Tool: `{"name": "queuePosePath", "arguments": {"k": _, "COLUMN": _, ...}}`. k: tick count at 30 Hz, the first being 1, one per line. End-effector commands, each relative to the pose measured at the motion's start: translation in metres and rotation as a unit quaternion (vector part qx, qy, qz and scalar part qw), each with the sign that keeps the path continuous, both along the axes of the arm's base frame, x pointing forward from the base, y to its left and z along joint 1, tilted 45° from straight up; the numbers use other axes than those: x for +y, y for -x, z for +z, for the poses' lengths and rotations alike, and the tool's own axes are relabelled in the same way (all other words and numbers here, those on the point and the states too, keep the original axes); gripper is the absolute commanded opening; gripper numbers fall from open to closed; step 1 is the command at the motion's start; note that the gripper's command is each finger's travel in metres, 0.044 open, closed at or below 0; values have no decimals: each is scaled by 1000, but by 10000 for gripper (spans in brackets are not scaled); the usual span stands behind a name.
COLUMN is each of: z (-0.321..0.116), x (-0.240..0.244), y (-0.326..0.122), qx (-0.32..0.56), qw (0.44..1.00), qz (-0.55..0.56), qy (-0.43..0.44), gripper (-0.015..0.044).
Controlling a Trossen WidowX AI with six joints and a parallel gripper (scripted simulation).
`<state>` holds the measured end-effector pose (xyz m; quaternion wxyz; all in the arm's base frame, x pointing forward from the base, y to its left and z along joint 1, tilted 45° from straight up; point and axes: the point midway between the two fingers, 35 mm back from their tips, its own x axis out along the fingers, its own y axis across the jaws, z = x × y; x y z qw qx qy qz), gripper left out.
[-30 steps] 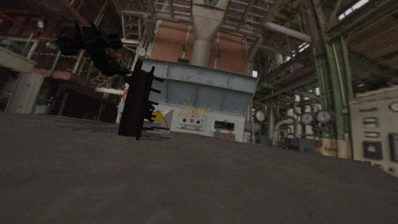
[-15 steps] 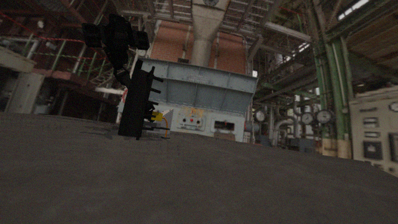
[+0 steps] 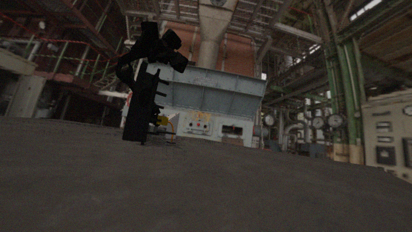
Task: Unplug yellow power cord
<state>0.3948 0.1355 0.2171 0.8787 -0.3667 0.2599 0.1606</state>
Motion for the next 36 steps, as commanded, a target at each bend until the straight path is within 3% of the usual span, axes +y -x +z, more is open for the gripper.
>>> {"name": "queuePosePath", "arguments": {"k": 1, "z": -42, "x": 13, "y": 15, "qx": 76, "qw": 991, "qz": 22, "qy": 107, "gripper": 160}}
{"name": "queuePosePath", "arguments": {"k": 14, "z": -125, "x": 1, "y": 68, "qx": 241, "qw": 902, "qz": 118, "qy": 339, "gripper": 160}}
{"name": "queuePosePath", "arguments": {"k": 23, "z": -169, "x": -60, "y": 143, "qx": 465, "qw": 661, "qz": 214, "qy": 549, "gripper": 160}}
{"name": "queuePosePath", "arguments": {"k": 36, "z": -169, "x": -60, "y": 143, "qx": 468, "qw": 655, "qz": 216, "qy": 552, "gripper": 160}}
